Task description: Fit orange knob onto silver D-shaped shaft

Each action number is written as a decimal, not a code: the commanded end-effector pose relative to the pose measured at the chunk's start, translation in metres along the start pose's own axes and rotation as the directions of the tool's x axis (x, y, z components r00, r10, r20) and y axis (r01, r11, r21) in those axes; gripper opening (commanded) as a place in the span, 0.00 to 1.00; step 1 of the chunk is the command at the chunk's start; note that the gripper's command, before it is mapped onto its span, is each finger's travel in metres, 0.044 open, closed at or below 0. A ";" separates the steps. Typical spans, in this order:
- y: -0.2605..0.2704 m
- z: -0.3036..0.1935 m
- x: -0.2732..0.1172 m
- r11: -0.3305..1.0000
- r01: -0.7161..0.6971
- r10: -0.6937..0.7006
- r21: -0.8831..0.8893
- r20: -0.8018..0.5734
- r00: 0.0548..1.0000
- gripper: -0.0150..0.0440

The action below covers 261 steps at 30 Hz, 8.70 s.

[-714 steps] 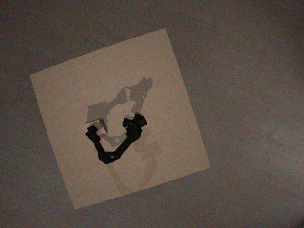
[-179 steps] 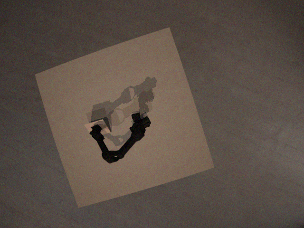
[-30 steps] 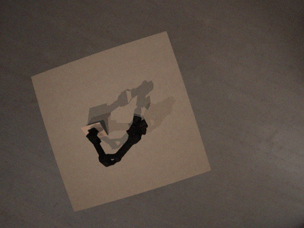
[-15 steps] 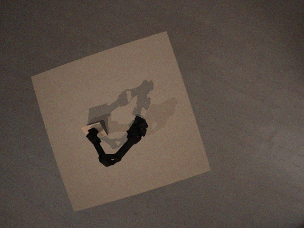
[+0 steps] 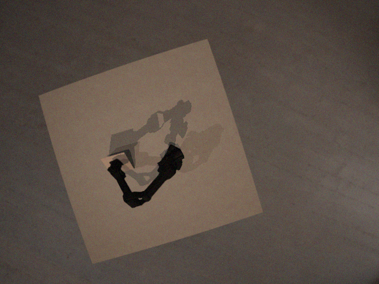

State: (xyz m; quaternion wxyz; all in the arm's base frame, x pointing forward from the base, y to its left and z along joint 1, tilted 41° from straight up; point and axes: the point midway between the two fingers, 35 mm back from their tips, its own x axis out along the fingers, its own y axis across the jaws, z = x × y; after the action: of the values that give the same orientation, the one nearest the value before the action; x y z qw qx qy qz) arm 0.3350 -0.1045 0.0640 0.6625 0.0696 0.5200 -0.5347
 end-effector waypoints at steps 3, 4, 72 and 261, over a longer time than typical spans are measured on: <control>-0.001 0.001 0.001 1.000 0.001 -0.001 0.006 0.003 1.000 0.25; 0.000 0.001 -0.001 1.000 0.001 -0.001 0.006 0.003 1.000 0.25; 0.000 0.001 0.001 0.911 -0.001 -0.001 0.412 0.003 1.000 0.25; 0.000 0.003 -0.005 0.045 -0.003 -0.001 0.999 0.003 1.000 0.25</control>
State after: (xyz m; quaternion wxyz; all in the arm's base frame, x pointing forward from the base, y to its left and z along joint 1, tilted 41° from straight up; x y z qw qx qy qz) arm 0.3357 -0.1034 0.0665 0.4406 0.4989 0.0208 -0.7460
